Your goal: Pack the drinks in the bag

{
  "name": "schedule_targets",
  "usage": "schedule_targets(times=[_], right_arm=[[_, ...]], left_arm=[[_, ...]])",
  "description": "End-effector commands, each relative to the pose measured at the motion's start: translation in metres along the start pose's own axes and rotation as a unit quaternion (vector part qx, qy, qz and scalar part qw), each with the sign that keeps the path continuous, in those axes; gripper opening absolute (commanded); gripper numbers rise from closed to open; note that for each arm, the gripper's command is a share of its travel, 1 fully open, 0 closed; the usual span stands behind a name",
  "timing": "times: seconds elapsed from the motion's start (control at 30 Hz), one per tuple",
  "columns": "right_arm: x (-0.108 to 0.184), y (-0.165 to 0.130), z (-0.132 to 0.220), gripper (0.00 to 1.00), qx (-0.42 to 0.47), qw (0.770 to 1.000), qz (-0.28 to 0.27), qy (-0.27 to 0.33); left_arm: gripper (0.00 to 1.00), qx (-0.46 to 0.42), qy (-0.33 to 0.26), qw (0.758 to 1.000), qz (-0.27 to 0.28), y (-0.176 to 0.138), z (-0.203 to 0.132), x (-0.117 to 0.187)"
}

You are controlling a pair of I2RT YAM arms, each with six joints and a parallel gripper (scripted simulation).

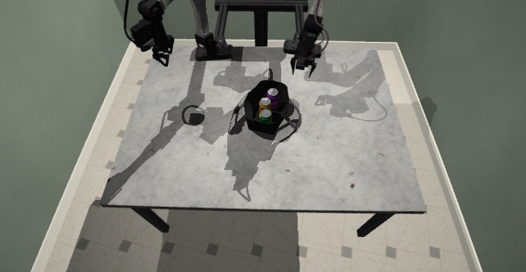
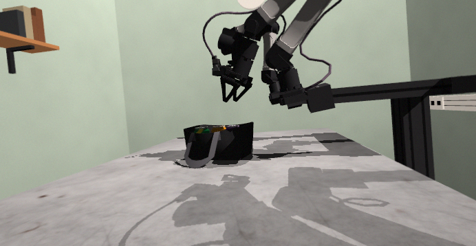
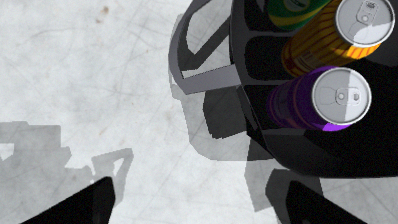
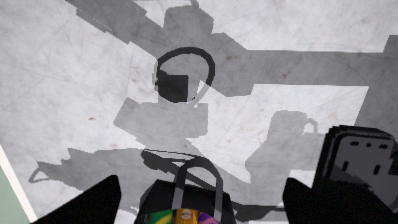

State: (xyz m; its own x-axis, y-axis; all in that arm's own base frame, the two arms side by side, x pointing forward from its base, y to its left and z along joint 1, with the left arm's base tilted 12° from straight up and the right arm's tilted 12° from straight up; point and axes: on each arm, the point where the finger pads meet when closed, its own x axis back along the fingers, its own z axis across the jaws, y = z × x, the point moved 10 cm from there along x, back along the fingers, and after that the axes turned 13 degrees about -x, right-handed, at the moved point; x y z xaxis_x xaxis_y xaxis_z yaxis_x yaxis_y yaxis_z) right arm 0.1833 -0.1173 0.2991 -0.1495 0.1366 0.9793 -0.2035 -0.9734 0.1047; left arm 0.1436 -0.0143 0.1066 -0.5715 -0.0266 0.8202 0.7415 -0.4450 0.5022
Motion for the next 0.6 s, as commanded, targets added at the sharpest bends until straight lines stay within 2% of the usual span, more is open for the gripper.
schedule_targets(times=[0.0,0.07,0.23,0.5,0.57], right_arm=[[0.005,-0.001,-0.003,0.86,-0.003,1.0,-0.008,0.007],[0.002,-0.004,0.001,0.86,0.019,0.999,-0.004,0.028],[0.004,-0.007,0.022,0.86,0.092,0.99,-0.031,0.104],[0.016,-0.028,0.059,0.86,0.252,0.928,-0.098,0.256],[0.016,-0.028,0.059,0.86,0.252,0.928,-0.098,0.256]], left_arm=[[0.86,-0.004,-0.007,1.0,0.005,-0.001,-0.001,0.0],[0.86,0.01,0.007,0.999,-0.032,0.017,0.007,0.006],[0.86,0.025,0.018,0.997,-0.077,0.041,0.017,0.015],[0.86,0.058,0.046,0.982,-0.172,0.1,0.047,0.042],[0.86,0.058,0.046,0.982,-0.172,0.1,0.047,0.042]])
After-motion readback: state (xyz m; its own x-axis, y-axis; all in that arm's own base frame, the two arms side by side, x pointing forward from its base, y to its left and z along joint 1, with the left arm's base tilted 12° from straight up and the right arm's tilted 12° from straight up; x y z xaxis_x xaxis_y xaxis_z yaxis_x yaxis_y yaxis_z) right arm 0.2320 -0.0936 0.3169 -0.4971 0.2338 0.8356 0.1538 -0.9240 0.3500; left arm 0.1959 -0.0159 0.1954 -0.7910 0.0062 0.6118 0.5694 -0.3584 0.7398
